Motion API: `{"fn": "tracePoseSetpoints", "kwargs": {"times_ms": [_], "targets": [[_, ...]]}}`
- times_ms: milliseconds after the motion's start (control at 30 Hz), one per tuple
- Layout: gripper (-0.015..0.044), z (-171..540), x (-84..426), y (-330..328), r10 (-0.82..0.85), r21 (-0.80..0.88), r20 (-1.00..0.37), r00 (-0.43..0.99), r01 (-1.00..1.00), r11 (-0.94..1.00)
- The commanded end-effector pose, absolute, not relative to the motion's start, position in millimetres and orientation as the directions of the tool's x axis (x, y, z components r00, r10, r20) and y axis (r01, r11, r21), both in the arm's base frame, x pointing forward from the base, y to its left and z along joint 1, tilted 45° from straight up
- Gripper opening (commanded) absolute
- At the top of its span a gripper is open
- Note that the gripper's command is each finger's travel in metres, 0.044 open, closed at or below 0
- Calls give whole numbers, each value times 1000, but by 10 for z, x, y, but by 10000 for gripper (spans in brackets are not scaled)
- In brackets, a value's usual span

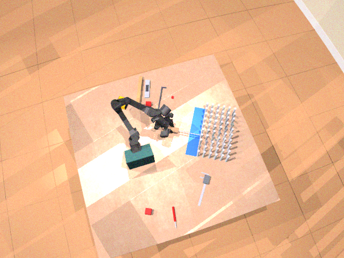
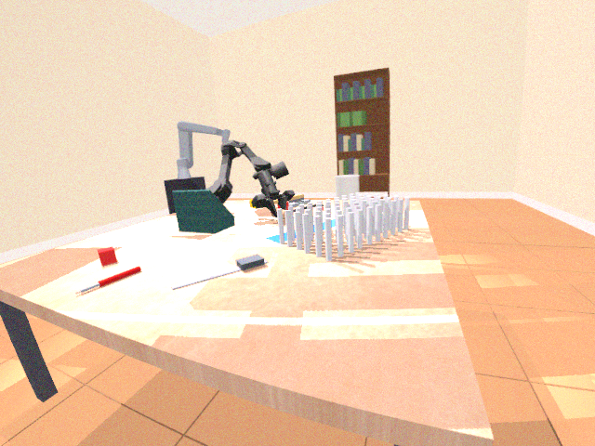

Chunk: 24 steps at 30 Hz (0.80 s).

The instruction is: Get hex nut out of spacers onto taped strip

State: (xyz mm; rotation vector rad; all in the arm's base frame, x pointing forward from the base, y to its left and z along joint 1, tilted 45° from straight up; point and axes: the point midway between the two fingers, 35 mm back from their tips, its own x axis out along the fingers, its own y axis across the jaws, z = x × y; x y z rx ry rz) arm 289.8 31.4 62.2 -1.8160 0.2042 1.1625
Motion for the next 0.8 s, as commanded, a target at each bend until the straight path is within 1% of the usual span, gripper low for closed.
{"fn": "tracePoseSetpoints", "kwargs": {"times_ms": [0,767], "targets": [[0,629,2940,298,321,-620,-776,543,-562,-548],[0,588,3038,250,321,-620,-776,543,-561,-548]]}}
